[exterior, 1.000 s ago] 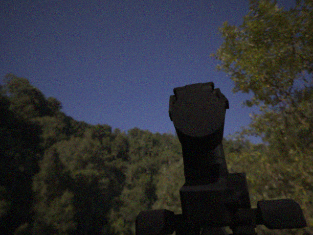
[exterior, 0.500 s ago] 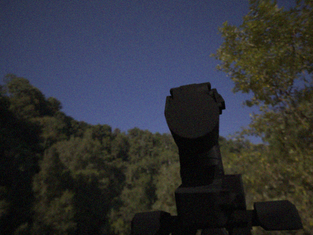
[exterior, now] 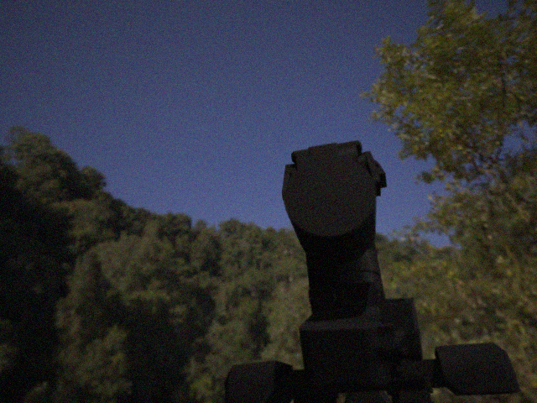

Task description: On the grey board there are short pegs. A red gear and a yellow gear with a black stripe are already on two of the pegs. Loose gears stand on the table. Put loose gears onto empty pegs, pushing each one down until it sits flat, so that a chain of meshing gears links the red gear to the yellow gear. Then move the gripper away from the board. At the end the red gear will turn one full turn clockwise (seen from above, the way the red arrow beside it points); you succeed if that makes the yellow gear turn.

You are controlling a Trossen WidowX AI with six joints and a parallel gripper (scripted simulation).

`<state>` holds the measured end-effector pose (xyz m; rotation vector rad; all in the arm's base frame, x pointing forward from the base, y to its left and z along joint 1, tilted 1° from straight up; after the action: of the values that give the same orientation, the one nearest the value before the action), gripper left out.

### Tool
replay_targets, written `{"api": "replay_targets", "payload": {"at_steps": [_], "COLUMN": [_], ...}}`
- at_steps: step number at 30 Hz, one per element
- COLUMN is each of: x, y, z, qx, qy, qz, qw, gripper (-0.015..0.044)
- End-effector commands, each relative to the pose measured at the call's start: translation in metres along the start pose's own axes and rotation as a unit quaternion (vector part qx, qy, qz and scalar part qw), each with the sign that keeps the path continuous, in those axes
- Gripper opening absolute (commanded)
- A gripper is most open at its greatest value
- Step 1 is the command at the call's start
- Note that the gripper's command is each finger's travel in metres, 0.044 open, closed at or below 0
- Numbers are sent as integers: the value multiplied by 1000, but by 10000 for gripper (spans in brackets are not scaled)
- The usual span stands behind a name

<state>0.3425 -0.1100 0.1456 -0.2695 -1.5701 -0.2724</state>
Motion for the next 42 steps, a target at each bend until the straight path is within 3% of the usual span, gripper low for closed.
{"api": "replay_targets", "payload": {"at_steps": [1, 19, 32, 42], "x": [1, 0, -17, -29], "y": [0, 0, 0, 0], "z": [-1, -1, -1, -2], "qx": [3, 7, 112, 68], "qy": [-2, -2, -2, -2], "qz": [-2, -2, -2, -2], "qw": [1000, 1000, 994, 998], "gripper": [0, 0, 0, 0]}}
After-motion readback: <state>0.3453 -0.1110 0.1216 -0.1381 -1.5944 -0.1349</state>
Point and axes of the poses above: the point midway between the two fingers, 35 mm back from their tips, its own x axis back along the fingers, its own y axis across the jaws, z = x × y, the point moved 4 cm from there along x, back along the fingers, and after that the axes turned 4 degrees about x, right-handed, at the moved point
